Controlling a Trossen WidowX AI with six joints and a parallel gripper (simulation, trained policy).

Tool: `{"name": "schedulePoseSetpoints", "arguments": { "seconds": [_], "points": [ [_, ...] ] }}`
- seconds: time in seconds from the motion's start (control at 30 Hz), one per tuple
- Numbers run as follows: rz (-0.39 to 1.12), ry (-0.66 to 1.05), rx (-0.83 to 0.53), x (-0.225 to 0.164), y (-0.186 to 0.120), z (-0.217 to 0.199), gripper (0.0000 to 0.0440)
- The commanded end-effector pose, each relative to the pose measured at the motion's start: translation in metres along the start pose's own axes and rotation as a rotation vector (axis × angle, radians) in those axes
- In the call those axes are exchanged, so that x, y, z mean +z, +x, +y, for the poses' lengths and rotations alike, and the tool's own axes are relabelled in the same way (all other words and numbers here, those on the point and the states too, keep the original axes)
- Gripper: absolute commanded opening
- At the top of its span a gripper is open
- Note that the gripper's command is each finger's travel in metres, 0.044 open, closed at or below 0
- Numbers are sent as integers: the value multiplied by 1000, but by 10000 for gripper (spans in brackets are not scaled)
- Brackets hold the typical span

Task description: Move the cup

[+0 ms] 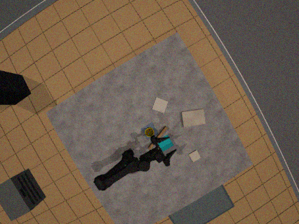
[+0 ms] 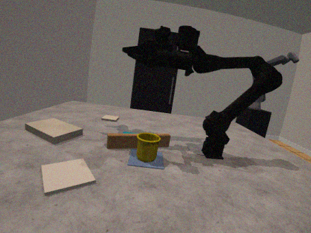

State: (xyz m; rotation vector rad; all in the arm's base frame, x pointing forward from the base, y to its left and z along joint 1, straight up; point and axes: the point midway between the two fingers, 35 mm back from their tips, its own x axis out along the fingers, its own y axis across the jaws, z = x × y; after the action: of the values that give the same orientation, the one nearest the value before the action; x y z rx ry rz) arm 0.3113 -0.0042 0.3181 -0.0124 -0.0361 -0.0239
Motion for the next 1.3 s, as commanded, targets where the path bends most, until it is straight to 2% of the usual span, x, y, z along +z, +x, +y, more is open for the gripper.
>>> {"name": "schedulePoseSetpoints", "arguments": {
  "seconds": [0.0,0.37,0.67,1.27],
  "points": [
    [2,1,3,0,-1,1,374],
    [84,42,30,-5,-6,7,96],
    [175,120,63,-7,-8,18,119],
    [395,318,89,-11,-12,39,119]
  ]
}}
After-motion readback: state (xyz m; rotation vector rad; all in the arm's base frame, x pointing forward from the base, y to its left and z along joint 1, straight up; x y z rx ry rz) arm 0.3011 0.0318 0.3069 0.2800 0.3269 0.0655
